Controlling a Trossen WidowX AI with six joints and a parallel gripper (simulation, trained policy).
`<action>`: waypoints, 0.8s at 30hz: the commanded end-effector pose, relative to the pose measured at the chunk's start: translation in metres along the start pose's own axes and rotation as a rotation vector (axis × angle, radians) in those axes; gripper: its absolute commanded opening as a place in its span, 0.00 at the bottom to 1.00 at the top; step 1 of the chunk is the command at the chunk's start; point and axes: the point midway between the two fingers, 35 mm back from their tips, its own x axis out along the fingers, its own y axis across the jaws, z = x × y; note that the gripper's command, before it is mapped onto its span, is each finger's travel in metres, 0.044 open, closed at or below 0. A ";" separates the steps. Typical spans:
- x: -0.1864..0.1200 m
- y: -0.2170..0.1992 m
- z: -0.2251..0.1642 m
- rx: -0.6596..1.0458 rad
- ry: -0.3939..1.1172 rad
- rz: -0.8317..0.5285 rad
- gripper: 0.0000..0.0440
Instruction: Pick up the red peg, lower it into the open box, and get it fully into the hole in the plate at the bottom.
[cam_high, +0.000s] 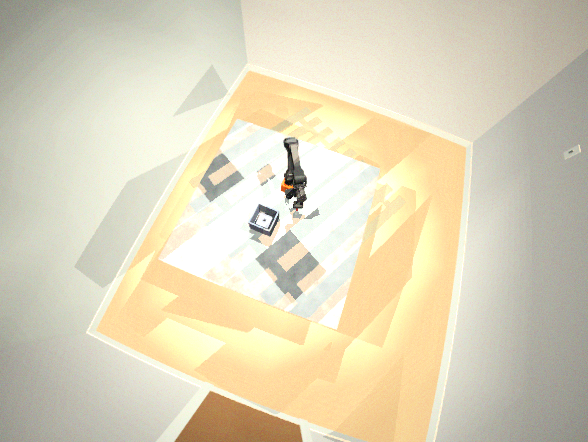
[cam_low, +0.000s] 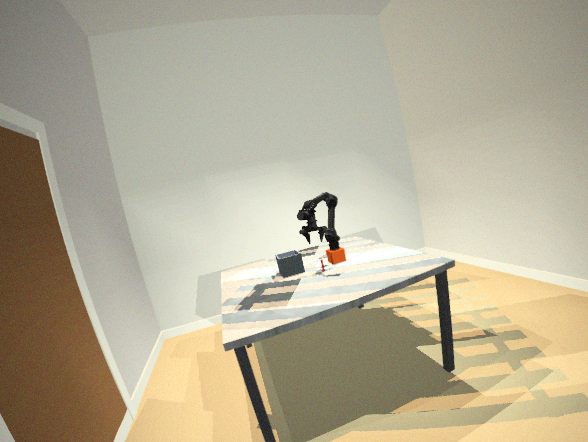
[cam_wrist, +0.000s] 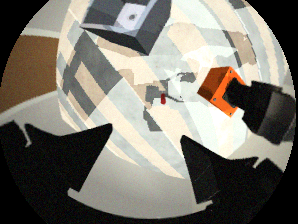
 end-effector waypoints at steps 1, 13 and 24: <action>0.014 -0.012 -0.002 0.038 -0.017 -0.080 1.00; 0.051 -0.031 0.003 0.043 -0.098 -0.221 1.00; 0.084 -0.039 0.013 0.007 -0.172 -0.282 1.00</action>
